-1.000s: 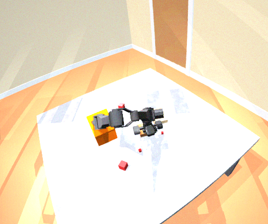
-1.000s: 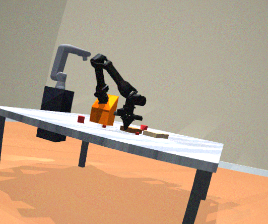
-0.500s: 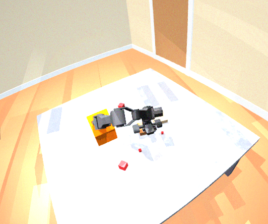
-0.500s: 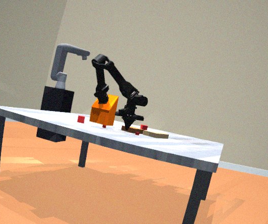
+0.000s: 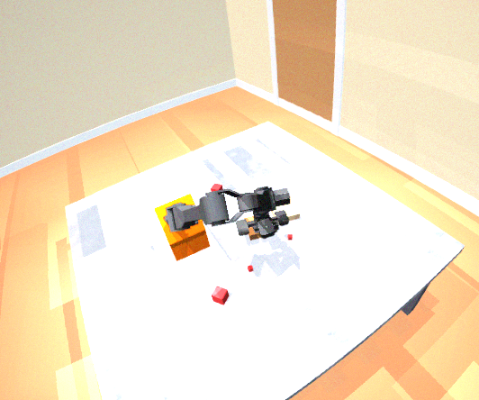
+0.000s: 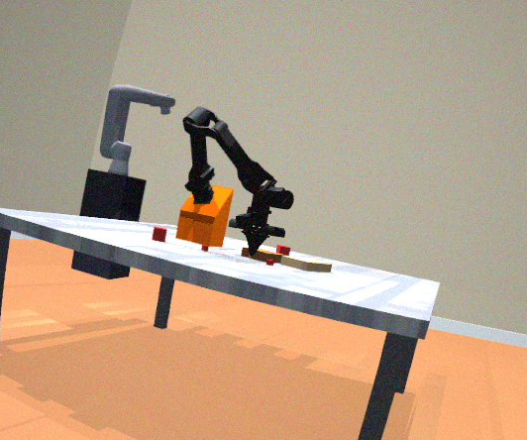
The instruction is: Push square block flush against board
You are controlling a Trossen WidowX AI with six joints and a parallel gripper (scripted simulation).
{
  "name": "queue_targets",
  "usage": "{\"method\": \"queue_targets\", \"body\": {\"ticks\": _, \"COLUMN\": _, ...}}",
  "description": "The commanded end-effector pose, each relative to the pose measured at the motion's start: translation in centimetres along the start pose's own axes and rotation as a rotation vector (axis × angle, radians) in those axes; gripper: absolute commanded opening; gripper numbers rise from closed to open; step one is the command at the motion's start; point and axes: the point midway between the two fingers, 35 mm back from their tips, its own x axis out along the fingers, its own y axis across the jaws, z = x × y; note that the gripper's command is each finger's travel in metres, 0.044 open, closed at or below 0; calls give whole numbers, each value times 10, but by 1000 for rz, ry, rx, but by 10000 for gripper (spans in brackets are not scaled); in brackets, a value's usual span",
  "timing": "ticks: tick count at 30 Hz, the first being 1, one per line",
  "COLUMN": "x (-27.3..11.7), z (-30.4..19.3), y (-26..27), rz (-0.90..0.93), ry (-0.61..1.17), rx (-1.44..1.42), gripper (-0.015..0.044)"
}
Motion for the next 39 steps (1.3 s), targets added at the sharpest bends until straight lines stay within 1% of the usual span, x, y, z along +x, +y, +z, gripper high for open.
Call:
{"method": "queue_targets", "body": {"ticks": 1, "x": 5, "z": -10, "y": -4, "rz": -19, "ry": 11, "rx": -11, "gripper": 0}}
{"method": "queue_targets", "body": {"ticks": 35, "x": 4, "z": -38, "y": -8, "rz": -16, "ry": 6, "rx": -12, "gripper": 0}}
{"method": "queue_targets", "body": {"ticks": 39, "x": 4, "z": -35, "y": -7, "rz": -16, "ry": 6, "rx": -12, "gripper": 0}}
